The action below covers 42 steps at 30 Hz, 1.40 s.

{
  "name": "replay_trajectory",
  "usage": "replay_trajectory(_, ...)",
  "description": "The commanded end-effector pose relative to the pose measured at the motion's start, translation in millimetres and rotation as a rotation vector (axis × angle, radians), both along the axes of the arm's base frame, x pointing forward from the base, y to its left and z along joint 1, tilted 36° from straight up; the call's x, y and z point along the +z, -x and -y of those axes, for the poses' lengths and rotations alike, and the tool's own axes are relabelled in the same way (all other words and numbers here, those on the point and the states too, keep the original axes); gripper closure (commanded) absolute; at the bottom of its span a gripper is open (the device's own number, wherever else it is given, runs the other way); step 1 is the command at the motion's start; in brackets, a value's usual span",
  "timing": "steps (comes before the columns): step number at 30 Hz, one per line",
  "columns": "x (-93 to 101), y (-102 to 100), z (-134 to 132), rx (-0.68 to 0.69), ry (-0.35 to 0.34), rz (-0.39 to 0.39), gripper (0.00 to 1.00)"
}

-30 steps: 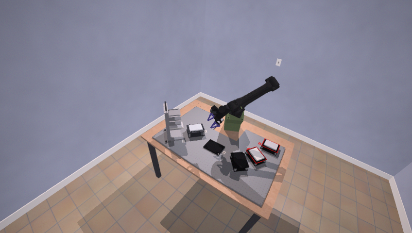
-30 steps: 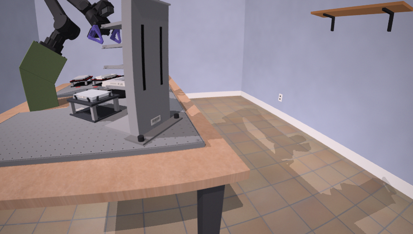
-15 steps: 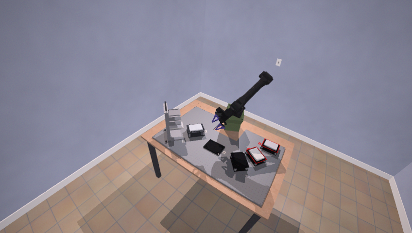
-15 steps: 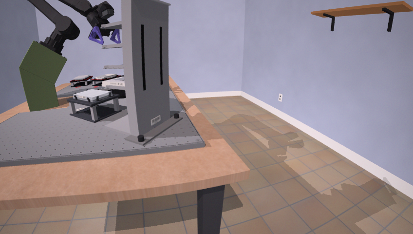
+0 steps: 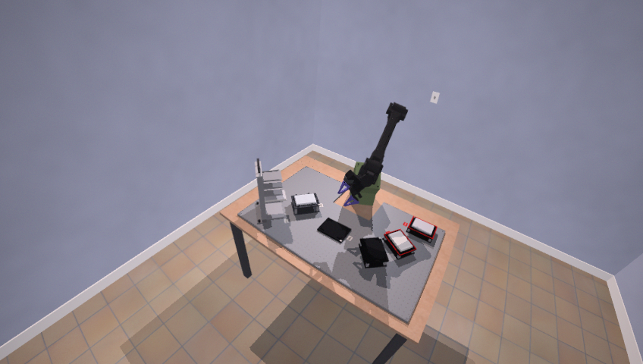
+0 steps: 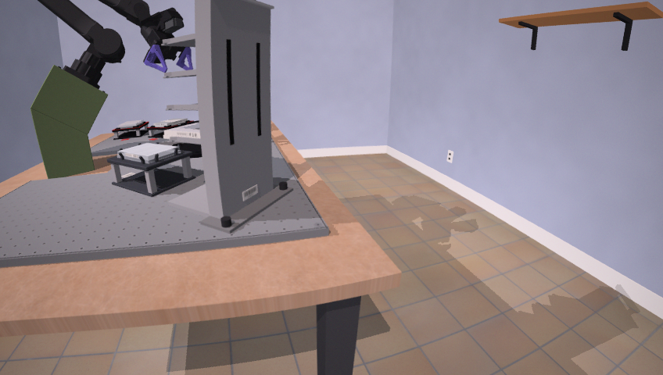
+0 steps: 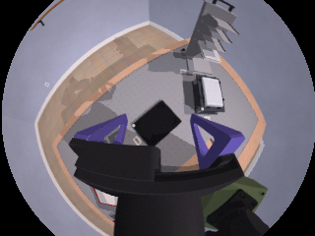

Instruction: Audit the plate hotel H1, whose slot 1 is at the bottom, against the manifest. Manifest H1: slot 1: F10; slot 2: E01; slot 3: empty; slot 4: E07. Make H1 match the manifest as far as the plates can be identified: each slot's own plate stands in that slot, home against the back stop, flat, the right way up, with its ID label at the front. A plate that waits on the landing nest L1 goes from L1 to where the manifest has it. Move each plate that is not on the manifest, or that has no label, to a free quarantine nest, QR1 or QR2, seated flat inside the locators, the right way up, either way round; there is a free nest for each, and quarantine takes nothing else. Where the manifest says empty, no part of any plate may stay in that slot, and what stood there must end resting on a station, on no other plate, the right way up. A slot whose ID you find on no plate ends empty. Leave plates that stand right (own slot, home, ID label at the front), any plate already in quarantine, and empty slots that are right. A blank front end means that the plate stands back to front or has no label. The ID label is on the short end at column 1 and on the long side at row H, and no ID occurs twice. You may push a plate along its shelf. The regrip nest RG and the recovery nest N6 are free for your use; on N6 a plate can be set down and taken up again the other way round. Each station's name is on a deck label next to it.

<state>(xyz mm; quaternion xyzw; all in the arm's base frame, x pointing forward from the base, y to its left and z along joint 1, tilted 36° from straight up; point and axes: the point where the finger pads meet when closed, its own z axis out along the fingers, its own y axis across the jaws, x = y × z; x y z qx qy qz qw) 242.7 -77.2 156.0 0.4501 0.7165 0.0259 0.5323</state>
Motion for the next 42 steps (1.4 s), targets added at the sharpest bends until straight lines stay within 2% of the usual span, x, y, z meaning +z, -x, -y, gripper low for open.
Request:
replay_trajectory(1,38.7,-6,-7,-0.001,-0.038,0.081,0.0)
replay_trajectory(3,3.8,-8,-8,-0.003,-0.037,0.043,0.0)
replay_trajectory(10,-7.5,-16,-11,-0.001,-0.038,0.042,0.0)
replay_trajectory(13,13.7,-19,-10,-0.004,-0.041,0.087,0.0)
replay_trajectory(14,14.4,-19,-10,-0.004,-0.041,0.09,0.0)
replay_trajectory(15,7.2,-17,-9,-0.005,-0.031,0.06,0.0)
replay_trajectory(31,7.2,-17,-9,-0.005,-0.031,0.06,0.0)
replay_trajectory(32,24.6,-16,-7,-0.009,-0.031,0.082,0.0)
replay_trajectory(39,40.8,-4,-2,-0.008,-0.023,0.082,0.0)
replay_trajectory(42,41.8,-8,1,-0.008,-0.021,0.091,0.0)
